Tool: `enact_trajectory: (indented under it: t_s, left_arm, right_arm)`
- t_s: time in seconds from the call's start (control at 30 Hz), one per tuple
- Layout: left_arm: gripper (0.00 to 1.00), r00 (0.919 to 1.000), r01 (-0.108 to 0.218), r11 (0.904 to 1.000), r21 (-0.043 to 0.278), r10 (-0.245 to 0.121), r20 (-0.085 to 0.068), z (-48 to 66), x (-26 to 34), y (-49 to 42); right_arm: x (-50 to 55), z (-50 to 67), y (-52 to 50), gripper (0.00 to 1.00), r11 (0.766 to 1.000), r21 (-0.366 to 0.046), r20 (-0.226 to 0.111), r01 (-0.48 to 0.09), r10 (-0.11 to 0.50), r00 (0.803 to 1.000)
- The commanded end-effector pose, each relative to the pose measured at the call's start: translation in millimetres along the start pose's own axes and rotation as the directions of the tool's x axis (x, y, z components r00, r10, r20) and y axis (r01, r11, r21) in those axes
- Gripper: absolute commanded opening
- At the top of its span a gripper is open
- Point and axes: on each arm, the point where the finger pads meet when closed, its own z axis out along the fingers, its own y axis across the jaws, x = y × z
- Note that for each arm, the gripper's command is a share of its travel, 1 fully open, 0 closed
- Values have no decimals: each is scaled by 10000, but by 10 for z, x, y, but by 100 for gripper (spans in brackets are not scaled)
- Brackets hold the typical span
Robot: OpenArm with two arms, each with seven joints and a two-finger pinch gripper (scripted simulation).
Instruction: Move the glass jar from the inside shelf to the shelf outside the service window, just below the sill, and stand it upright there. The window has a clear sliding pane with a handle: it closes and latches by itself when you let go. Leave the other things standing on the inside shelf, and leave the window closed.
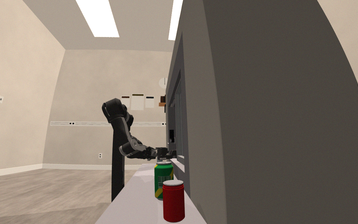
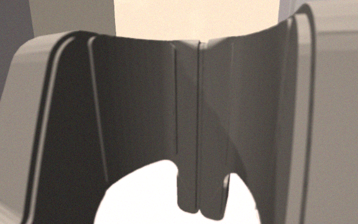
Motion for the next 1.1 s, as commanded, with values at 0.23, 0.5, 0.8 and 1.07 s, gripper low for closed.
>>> enact_trajectory:
  t_s: [0.23,0.5,0.8,1.07]
  left_arm:
    - [0,10000,-20,10000,-34,19,-45,-51,120,-1]
    - [0,10000,-20,10000,-34,19,-45,-88,191,-2]
    - [0,10000,-20,10000,-34,19,-45,-140,261,14]
    - [0,10000,-20,10000,-34,19,-45,-175,307,25]
  right_arm:
    - [19,29,35,0,9999,-126,-19,-8,8,10000]
    - [18,45,57,0,9998,-209,-4,-9,9,10000]
    - [19,29,35,0,9999,-126,-19,-8,8,10000]
    - [18,45,57,0,9998,-209,-4,-9,9,10000]
